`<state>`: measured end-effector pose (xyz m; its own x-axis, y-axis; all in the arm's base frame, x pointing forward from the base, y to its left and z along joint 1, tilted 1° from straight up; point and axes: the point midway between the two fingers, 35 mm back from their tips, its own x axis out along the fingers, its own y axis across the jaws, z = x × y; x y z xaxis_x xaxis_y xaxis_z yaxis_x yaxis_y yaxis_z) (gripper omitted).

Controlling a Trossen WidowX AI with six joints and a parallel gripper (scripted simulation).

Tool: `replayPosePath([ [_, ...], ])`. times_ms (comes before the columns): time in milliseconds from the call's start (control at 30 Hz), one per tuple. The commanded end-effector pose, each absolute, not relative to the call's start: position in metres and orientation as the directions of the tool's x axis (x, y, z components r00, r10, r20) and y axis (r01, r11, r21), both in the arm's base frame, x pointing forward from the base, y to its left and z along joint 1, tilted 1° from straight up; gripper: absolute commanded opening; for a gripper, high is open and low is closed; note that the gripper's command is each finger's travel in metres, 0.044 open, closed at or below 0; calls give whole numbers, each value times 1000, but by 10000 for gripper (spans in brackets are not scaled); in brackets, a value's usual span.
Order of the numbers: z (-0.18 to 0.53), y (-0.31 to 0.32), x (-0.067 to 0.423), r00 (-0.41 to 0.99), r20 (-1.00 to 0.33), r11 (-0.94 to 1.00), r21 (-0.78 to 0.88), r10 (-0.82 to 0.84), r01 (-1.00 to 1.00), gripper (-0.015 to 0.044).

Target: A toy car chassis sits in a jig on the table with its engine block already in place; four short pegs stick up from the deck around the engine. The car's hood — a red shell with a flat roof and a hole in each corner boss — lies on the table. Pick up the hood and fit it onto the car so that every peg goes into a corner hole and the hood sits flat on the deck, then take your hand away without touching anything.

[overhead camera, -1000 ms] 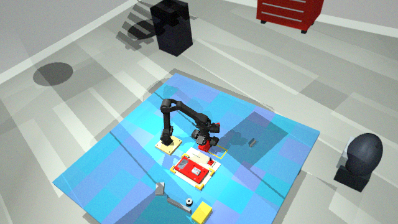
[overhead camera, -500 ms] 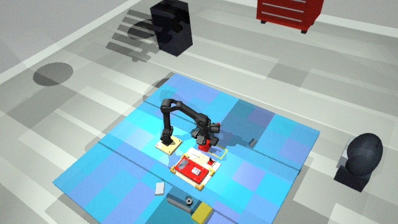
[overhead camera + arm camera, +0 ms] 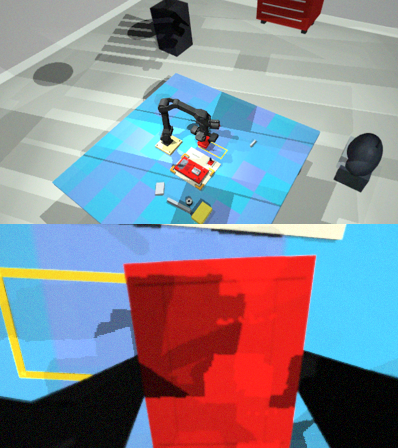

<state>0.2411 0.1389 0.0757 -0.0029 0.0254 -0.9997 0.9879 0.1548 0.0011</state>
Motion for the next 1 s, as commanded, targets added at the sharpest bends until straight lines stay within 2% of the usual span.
replayPosePath([
  [0, 100, 139, 243, 16, -999, 158, 22, 36, 987, 0],
  [333, 131, 138, 243, 16, -999, 158, 22, 36, 987, 0],
  [500, 124, 138, 242, 3, -1000, 158, 8, 29, 987, 0],
  [967, 126, 106, 272, 7, -1000, 428, 19, 28, 903, 0],
])
